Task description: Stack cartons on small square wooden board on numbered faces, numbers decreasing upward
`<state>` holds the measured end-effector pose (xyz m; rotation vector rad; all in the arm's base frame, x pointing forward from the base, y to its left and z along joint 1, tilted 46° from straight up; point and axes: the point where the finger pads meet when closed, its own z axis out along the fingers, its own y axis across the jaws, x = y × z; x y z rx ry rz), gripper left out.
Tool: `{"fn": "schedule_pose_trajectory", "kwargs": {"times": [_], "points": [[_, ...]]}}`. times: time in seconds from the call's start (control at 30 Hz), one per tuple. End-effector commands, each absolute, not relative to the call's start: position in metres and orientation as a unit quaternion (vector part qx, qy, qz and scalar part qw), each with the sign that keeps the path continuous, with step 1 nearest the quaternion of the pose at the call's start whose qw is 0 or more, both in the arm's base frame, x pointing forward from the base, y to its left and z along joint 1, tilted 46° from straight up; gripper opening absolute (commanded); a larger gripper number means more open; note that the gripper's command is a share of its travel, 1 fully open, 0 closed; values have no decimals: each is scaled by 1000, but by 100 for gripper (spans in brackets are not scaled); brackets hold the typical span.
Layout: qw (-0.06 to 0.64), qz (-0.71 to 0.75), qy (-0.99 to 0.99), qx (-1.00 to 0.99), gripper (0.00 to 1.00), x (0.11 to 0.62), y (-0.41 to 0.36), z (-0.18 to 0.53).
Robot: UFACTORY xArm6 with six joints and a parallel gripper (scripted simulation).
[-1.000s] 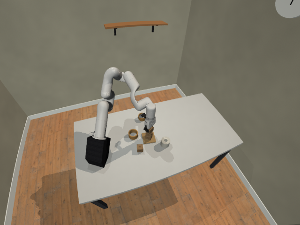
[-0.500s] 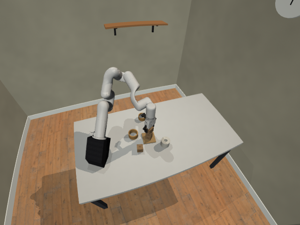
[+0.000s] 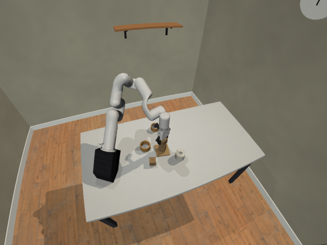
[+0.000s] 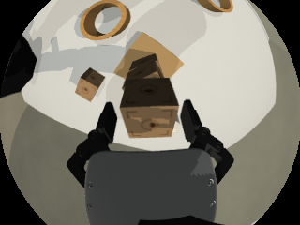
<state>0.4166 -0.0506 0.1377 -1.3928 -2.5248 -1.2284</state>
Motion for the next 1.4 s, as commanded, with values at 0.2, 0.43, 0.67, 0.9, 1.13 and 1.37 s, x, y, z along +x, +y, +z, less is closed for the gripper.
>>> {"fn": "schedule_pose_trajectory", "kwargs": {"times": [0.2, 0.43, 0.67, 0.9, 1.13, 1.37], "points": [[2, -392, -806, -444, 100, 416, -55, 142], [3, -390, -806, -446, 100, 394, -91, 181], [3, -390, -806, -446, 100, 394, -91, 181], [3, -390, -806, -446, 100, 394, -91, 181], [3, -390, -806, -446, 100, 394, -91, 181], [3, -390, -806, -446, 100, 394, -91, 181]]}}
